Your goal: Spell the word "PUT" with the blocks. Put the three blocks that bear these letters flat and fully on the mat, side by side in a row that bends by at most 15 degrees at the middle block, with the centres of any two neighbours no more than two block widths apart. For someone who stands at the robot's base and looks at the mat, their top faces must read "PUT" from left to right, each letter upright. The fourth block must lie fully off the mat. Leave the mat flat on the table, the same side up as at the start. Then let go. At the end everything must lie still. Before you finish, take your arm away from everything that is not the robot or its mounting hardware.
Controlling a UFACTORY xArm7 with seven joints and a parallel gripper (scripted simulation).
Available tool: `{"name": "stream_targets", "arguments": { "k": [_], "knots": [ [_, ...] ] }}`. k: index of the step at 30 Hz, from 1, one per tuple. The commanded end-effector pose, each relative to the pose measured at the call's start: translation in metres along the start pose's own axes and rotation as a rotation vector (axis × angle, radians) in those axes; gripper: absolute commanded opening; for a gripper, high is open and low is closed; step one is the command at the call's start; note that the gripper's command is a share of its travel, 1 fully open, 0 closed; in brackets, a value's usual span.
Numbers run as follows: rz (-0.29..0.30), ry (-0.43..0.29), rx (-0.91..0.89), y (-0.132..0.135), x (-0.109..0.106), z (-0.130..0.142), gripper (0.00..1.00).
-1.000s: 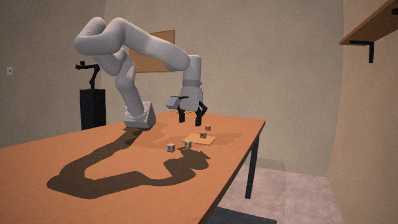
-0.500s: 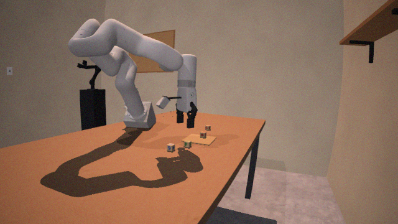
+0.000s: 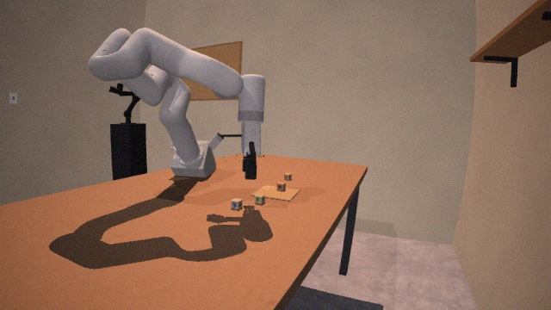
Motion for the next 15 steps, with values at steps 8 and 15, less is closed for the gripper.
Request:
{"name": "stream_targets", "arguments": {
  "k": [8, 15],
  "knots": [
    [-0.008, -0.007, 0.316, -0.015, 0.0, -0.018, 1.0],
    [-0.01, -0.008, 0.466, -0.021, 0.001, -0.027, 1.0]
  ]
}}
Point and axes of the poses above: the point where the finger pads meet when closed, its own x axis out along the fingers, its own y axis across the jaws, z = x × y, the point moved 4 cm from there along -x, back along the fingers, and after that the axes turned 10 degrees about x, right-handed, at the moved point
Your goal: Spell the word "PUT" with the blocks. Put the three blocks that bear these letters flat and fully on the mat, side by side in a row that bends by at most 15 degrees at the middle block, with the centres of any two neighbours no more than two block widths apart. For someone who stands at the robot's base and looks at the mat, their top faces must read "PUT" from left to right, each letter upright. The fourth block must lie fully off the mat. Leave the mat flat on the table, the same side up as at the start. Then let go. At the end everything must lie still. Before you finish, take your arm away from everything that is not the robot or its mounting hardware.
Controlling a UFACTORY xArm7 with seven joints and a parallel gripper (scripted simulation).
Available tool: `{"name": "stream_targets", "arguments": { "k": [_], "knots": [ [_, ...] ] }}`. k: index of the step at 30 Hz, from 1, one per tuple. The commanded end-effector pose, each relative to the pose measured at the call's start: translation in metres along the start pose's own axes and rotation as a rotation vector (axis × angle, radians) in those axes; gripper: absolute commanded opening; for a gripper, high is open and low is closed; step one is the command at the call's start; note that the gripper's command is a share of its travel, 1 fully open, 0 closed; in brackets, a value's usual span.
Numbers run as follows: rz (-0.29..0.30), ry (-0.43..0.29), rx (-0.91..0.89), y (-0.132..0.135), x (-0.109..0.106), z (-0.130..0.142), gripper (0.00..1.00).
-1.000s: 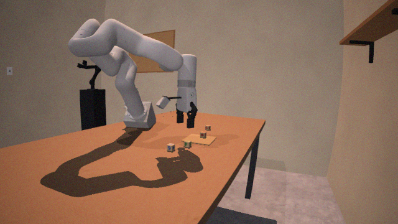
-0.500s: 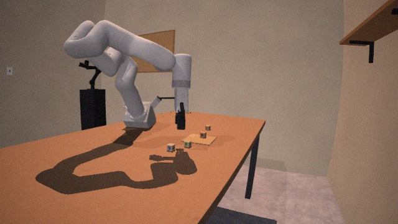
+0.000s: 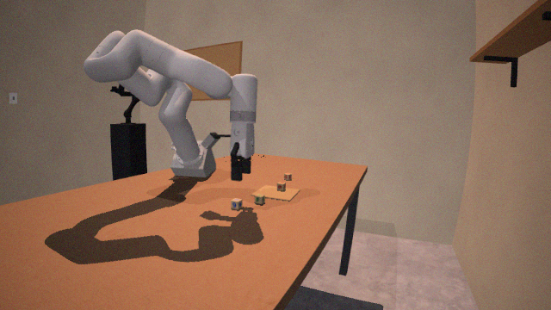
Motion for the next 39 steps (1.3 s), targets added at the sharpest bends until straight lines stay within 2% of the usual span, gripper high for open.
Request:
{"name": "stream_targets", "arguments": {
  "k": [1, 10, 11, 39],
  "knots": [
    [-0.005, -0.007, 0.131, -0.0075, -0.0007, -0.0046, 1.0],
    [-0.006, -0.009, 0.23, -0.0132, -0.0004, -0.0088, 1.0],
    [-0.006, -0.009, 0.23, -0.0132, -0.0004, -0.0088, 0.63],
    [-0.006, -0.009, 0.23, -0.0132, -0.0004, -0.0088, 0.63]
  ]
}}
Point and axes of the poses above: the point where the finger pads meet when closed, its own x axis out along the fingers, its own y axis across the jaws, z = x × y, the point moved 4 cm from there along -x, back along the fingers, and after that the axes turned 10 degrees about x, right-handed, at the moved point
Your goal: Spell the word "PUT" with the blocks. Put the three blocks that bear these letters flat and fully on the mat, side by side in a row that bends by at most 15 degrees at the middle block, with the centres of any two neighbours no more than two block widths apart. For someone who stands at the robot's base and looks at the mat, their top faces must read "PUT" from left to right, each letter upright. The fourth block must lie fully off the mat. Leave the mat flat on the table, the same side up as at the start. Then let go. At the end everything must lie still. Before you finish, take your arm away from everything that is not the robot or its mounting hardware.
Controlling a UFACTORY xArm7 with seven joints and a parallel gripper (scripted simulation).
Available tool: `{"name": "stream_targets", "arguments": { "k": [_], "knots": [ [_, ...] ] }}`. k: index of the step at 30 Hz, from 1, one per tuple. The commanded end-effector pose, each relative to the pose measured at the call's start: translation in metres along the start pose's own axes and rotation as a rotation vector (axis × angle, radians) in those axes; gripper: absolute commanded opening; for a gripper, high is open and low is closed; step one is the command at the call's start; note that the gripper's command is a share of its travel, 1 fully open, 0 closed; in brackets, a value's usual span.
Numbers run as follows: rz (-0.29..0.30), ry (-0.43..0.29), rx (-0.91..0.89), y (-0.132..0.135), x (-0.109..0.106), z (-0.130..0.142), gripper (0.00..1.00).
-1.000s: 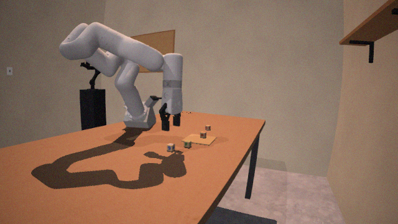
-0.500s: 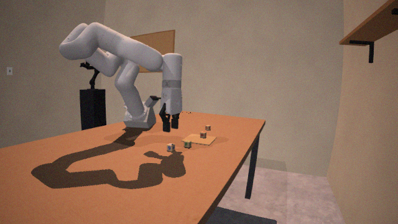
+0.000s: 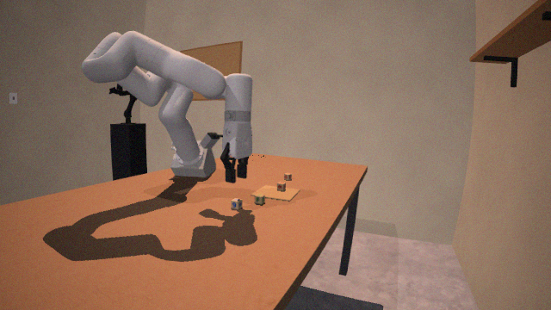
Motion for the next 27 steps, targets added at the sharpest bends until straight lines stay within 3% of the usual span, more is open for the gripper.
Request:
{"name": "stream_targets", "arguments": {
  "k": [1, 27],
  "knots": [
    [0.0, -0.003, 0.0, 0.0001, -0.001, 0.0009, 0.63],
    [0.0, -0.003, 0.0, 0.0001, 0.0076, 0.0009, 0.63]
  ]
}}
Point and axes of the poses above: the point where the finger pads meet when closed, its own x axis out along the fingers, its own y axis across the jaws, z = x × y, the point moved 4 cm from there along -x, back along the fingers, and after that the axes turned 10 degrees about x, right-handed, at the moved point
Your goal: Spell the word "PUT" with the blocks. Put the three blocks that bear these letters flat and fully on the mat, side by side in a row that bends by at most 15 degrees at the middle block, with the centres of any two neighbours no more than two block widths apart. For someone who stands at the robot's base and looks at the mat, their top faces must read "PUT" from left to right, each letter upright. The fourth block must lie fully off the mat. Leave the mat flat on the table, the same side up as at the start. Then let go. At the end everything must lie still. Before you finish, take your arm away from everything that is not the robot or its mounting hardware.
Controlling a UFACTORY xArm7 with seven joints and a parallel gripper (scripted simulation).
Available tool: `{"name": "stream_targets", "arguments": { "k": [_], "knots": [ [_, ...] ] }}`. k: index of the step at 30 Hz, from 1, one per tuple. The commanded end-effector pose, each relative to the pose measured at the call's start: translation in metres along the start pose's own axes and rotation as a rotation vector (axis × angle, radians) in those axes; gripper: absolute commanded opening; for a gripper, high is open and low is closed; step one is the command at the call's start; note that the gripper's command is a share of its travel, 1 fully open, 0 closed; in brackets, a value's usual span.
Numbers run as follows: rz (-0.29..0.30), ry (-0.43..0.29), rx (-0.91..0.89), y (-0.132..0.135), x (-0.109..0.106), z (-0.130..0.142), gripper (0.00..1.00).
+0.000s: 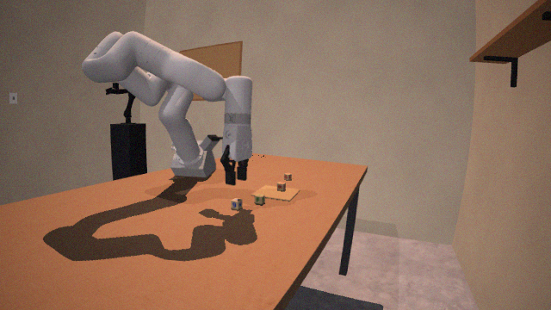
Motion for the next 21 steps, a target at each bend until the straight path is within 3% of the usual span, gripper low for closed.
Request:
{"name": "stream_targets", "arguments": {
  "k": [1, 21],
  "knots": [
    [0.0, -0.003, 0.0, 0.0, 0.002, 0.001, 0.63],
    [0.0, -0.003, 0.0, 0.0, 0.03, 0.001, 0.63]
  ]
}}
Point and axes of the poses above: the point where the finger pads meet when closed, its own x axis out along the fingers, its own y axis across the jaws, z = x × y, the point moved 4 cm from there along -x, back along the fingers, and after that the axes turned 10 degrees about x, right-handed, at the moved point
